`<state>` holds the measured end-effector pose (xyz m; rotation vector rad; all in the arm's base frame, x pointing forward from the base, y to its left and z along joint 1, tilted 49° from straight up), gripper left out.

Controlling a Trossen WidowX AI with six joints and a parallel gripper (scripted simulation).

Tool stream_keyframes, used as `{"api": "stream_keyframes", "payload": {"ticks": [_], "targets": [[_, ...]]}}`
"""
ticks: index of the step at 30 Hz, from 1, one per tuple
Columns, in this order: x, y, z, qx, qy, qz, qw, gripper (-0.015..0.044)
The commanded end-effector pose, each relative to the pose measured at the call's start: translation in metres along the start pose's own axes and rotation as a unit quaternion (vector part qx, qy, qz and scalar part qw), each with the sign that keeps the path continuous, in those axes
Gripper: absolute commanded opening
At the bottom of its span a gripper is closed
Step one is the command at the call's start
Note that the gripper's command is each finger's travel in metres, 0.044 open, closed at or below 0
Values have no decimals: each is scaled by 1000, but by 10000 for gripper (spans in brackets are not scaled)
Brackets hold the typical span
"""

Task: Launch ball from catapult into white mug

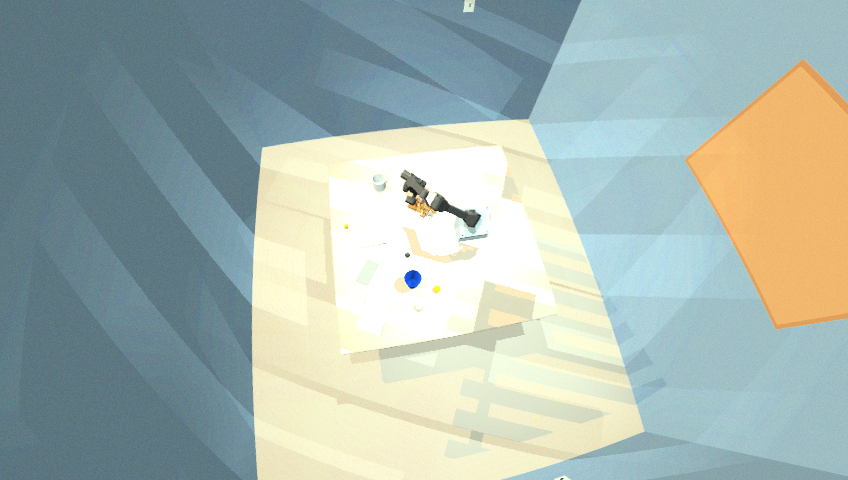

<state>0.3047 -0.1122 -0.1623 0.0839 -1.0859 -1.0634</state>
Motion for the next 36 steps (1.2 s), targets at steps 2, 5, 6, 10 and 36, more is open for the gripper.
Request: {"api": "stream_keyframes", "payload": {"ticks": [2,5,6,10,36], "targets": [[-11,-1,2,-5,5,-1,1000,440],[-16,-1,2,-5,5,-1,1000,440],[-18,-1,2,-5,5,-1,1000,440],[-25,-1,3,-5,5,-1,1000,440],[-46,0,2,0,4,0,1000,256]]}}
Point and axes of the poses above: the point midway between the two fingers, 35 mm back from their tips, its own x axis back along the fingers, its own y axis across the jaws, z = x × y, the point moved 6 cm from there along x, back along the fingers, and after that the axes turned 10 degrees about -x, right-handed, at the moved point
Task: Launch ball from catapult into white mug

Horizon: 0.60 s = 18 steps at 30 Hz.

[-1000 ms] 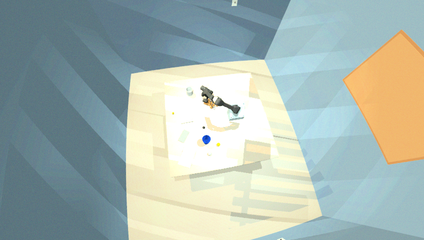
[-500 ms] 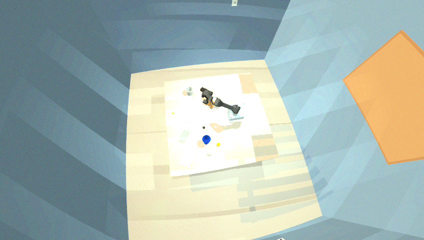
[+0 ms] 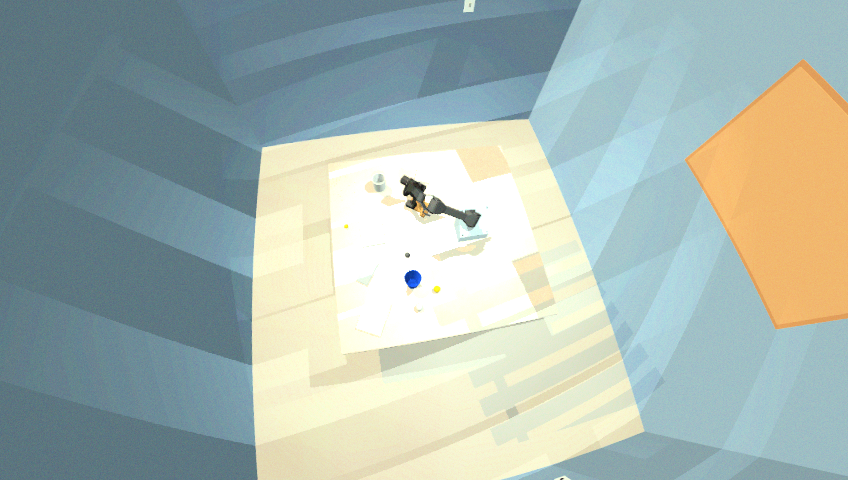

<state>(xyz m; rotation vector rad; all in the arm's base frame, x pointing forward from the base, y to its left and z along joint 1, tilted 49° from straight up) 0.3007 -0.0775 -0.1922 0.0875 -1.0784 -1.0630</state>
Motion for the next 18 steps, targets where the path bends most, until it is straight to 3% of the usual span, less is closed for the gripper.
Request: {"api": "stream_keyframes", "payload": {"ticks": [1,4,11,14,18], "targets": [[0,0,0,0,0,0,1000,230],[0,0,0,0,0,0,1000,151],[3,0,0,0,0,0,1000,85],[39,0,-1,0,-1,1,1000,6],[51,0,-1,0,-1,1,1000,0]]}}
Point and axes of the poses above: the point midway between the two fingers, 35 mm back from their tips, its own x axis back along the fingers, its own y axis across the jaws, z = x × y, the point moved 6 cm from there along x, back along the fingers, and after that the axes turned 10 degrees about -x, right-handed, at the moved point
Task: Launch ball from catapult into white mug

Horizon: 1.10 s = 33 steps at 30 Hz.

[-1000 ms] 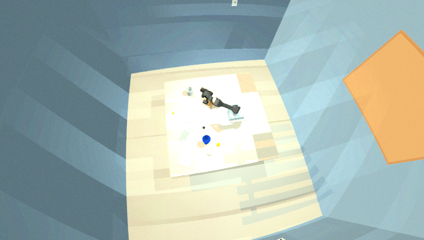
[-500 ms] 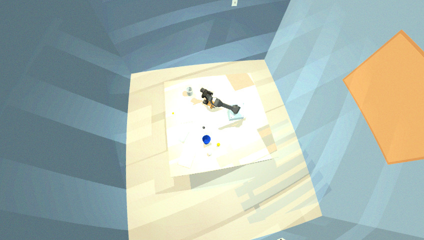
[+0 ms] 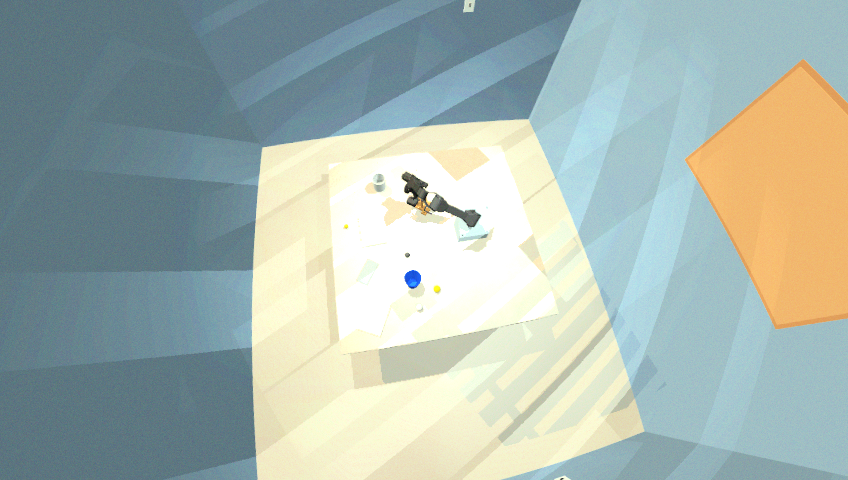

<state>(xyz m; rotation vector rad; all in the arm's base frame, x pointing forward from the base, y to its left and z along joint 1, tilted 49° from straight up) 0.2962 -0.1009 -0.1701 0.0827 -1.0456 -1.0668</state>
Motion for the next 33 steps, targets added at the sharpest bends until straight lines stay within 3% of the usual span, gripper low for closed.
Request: {"api": "stream_keyframes", "payload": {"ticks": [1,33], "targets": [[18,4,-6,8,-12,-2,1000,0],[-32,5,-6,6,-11,-3,1000,0]]}}
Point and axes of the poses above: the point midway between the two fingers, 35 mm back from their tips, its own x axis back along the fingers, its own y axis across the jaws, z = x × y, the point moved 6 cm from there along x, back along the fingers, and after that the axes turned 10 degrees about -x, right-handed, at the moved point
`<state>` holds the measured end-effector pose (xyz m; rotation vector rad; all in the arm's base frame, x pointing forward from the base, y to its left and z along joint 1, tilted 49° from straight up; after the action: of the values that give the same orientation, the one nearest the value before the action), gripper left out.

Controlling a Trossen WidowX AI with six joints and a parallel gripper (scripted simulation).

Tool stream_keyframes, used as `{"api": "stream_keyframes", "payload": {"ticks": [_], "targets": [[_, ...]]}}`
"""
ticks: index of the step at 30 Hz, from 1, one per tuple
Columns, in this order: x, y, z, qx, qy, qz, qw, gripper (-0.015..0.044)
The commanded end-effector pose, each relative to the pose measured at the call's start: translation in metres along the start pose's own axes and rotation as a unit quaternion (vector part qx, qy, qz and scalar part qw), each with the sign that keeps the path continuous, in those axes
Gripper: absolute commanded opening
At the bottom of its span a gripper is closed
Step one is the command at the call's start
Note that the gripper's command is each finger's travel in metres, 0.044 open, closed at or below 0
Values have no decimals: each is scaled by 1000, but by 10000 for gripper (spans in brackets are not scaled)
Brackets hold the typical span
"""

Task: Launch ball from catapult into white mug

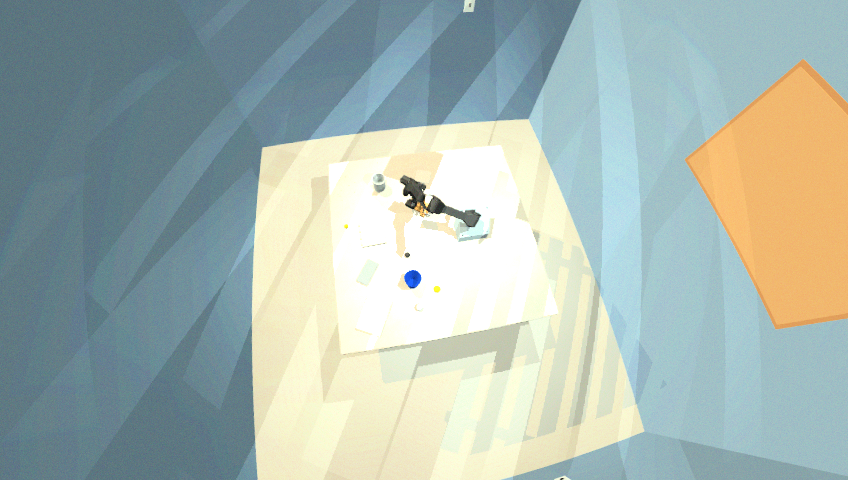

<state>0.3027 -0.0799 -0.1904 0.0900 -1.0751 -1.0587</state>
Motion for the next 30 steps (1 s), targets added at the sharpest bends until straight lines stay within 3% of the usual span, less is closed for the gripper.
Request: {"api": "stream_keyframes", "payload": {"ticks": [1,7,22,24,28,30], "targets": [[-5,0,1,-5,-1,-3,1000,0],[-2,0,0,0,0,0,1000,0],[1,0,0,0,0,0,1000,394],[22,1,-3,-1,-2,1,1000,440],[88,-1,-1,-1,-2,2,1000,440],[99,-1,0,-1,-2,2,1000,440]]}}
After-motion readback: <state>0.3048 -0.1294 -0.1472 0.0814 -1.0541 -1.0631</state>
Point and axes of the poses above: the point midway between the two fingers, 35 mm back from their tips, its own x axis back along the fingers, its own y axis across the jaws, z = x × y, the point moved 6 cm from there along x, back along the fingers, and after that the axes turned 10 degrees about -x, right-handed, at the moved point
